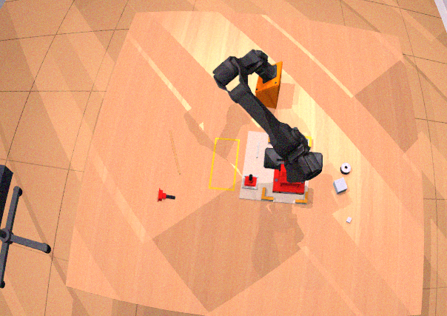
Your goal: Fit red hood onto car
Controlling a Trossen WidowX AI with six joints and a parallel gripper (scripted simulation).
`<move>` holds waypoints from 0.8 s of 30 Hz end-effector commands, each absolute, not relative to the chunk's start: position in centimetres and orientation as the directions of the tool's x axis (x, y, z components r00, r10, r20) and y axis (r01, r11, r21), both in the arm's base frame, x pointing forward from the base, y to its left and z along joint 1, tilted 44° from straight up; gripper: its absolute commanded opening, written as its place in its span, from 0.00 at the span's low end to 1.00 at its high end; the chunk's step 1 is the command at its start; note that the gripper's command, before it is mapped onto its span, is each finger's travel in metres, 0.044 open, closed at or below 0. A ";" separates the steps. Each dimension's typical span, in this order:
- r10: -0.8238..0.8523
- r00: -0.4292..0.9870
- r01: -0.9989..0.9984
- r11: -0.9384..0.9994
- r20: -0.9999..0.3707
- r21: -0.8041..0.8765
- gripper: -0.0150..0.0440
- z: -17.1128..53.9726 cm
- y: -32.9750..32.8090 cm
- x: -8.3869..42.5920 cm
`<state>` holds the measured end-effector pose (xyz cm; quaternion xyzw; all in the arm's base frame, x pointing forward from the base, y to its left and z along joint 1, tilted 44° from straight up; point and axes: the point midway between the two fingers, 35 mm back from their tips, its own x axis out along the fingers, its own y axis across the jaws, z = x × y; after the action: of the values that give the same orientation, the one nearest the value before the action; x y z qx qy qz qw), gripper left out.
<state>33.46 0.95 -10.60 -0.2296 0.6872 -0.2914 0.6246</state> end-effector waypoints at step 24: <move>-0.681 -0.108 0.045 0.724 -0.724 -0.688 0.25 -11.1 0.4 33.5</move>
<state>33.49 0.52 -11.01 -0.2292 0.6862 -0.2910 0.6261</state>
